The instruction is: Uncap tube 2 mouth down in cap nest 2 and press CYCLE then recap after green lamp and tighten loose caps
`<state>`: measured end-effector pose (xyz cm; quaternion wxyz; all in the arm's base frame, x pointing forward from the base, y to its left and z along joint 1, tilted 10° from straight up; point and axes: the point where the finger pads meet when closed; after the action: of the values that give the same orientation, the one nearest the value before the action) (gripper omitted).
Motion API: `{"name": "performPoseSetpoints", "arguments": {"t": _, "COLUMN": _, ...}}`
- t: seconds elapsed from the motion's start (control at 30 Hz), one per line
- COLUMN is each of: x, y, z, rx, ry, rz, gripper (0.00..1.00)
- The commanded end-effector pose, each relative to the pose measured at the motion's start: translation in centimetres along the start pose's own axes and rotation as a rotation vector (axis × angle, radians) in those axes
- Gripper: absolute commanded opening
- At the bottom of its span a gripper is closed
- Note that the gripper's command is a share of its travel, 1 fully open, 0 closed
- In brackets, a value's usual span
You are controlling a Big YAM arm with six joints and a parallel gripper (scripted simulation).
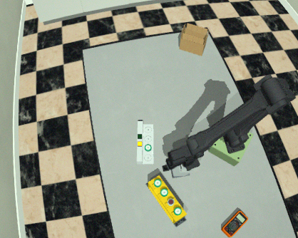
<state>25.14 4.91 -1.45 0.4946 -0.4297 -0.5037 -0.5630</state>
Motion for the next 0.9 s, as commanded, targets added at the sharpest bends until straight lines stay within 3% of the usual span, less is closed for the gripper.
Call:
{"name": "performPoseSetpoints", "arguments": {"t": 0.0, "x": -0.8, "y": -0.4, "z": 0.2, "rx": 0.002, "ry": 0.001, "rz": 0.014, "gripper": 0.00}}
{"name": "performPoseSetpoints", "arguments": {"t": 0.3, "x": -0.8, "y": -0.4, "z": 0.2, "rx": 0.002, "ry": 0.001, "rz": 0.014, "gripper": 0.00}}
{"name": "performPoseSetpoints", "arguments": {"t": 0.33, "x": -0.1, "y": 0.7, "z": 0.1, "rx": 0.001, "ry": 0.002, "rz": -0.008, "gripper": 0.00}}
{"name": "performPoseSetpoints", "arguments": {"t": 0.37, "x": -0.9, "y": -0.4, "z": 0.2, "rx": 0.003, "ry": 0.001, "rz": 0.015, "gripper": 0.00}}
{"name": "performPoseSetpoints", "arguments": {"t": 0.87, "x": -1.0, "y": -0.4, "z": 0.2, "rx": 0.003, "ry": 0.002, "rz": 0.015, "gripper": 0.00}}
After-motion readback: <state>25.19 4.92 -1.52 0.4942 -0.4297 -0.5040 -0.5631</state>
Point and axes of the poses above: the point where the finger pads meet when closed, its own x axis back along the fingers, its own z axis across the jaws, y = z × x, and after that the axes turned 10 degrees about -x, right-handed
